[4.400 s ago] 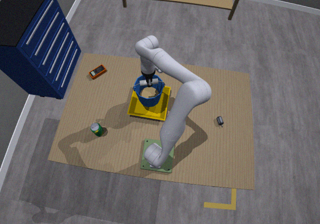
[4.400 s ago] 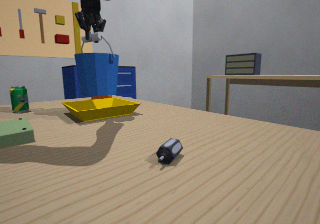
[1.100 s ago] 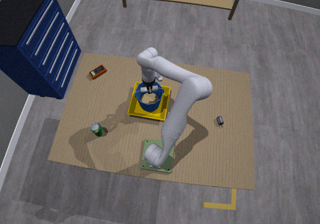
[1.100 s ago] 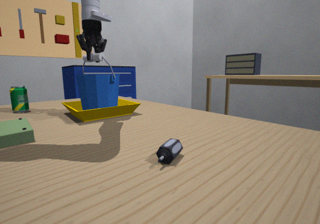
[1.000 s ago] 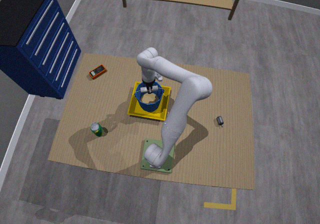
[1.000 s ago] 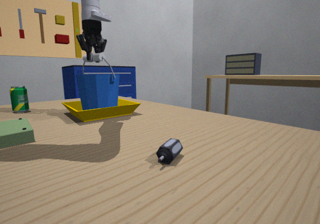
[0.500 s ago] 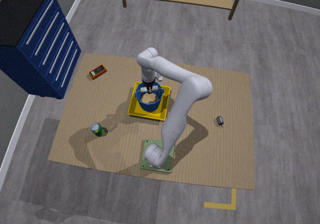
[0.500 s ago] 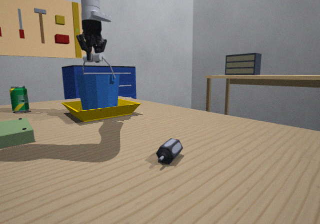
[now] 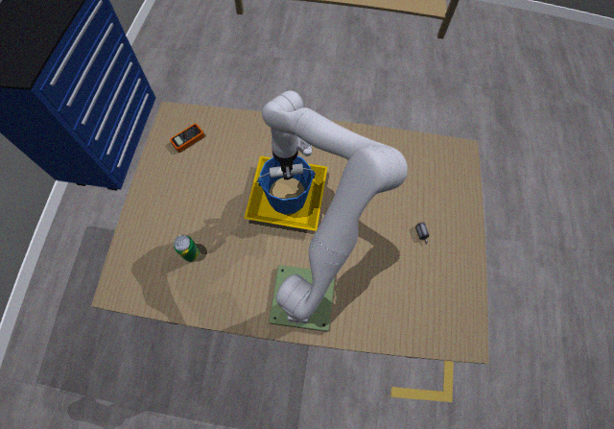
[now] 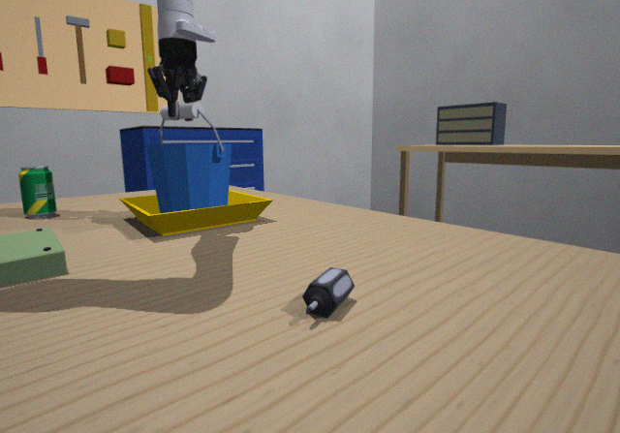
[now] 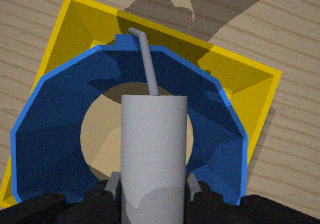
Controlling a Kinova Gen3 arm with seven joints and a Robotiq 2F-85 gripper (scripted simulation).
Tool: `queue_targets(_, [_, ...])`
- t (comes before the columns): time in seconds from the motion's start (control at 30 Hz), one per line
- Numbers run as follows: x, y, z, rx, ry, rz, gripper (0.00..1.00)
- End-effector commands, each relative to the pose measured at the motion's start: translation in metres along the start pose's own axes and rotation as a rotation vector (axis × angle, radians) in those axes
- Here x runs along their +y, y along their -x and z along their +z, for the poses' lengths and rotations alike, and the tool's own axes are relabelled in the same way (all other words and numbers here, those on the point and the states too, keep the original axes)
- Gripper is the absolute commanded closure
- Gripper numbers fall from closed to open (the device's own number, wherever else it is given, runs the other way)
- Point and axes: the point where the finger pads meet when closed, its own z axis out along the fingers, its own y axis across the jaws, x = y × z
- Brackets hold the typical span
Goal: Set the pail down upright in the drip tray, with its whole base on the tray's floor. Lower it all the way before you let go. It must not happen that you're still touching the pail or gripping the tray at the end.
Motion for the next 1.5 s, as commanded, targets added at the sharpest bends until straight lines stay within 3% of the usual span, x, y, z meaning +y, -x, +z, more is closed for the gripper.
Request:
queue_targets(0.0, [-0.0003,0.0001,-0.0006,0.0,-0.002,0.0,0.9])
queue_targets(0.33, [-0.0003,0.0001,-0.0006,0.0,-0.002,0.0,0.9])
queue_targets(0.37, [-0.0003,0.0001,-0.0006,0.0,-0.002,0.0,0.0])
queue_targets(1.47, [-0.0003,0.0001,-0.0006,0.0,-0.002,0.0,0.0])
